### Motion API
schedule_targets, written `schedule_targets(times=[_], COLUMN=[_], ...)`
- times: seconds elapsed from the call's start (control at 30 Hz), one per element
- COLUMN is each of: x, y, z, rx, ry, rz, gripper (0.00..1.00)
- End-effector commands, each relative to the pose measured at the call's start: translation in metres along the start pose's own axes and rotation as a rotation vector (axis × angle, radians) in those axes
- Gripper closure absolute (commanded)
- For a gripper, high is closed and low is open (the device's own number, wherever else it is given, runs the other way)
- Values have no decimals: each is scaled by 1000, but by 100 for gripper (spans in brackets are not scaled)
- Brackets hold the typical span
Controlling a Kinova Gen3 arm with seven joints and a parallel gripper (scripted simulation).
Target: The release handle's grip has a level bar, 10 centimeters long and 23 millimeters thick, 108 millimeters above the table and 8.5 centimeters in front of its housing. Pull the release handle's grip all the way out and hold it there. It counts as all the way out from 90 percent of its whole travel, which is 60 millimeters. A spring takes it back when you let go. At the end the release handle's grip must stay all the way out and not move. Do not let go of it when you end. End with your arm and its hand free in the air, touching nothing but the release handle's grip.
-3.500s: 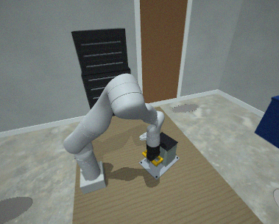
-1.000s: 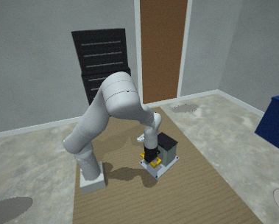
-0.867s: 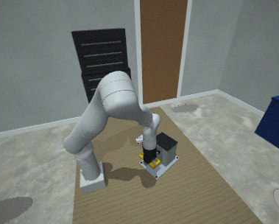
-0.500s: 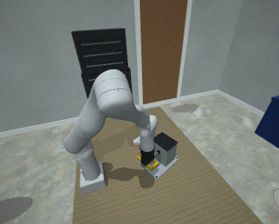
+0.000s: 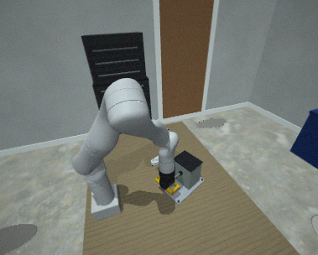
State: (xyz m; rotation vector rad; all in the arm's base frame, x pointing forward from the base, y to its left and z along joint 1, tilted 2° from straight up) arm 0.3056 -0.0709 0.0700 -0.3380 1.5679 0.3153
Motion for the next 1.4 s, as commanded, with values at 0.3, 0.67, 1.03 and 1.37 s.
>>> schedule_targets(times=[0.3,0.67,1.03,1.37], x=[0,0,0,0], y=[0,0,0,1], z=[-7,-7,-9,-15], rx=[2,2,2,2], ry=[15,15,15,15], rz=[-2,-2,-2,-2], gripper=[100,100,100,100])
Point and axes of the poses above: the point where the finger pads meet when closed, its own x axis out along the fingers, its own z axis across the jaws, y = z × x, the point moved 5 cm from there along -x, back along the fingers, and after that the axes turned 4 degrees about -x, right-handed, at the moved point
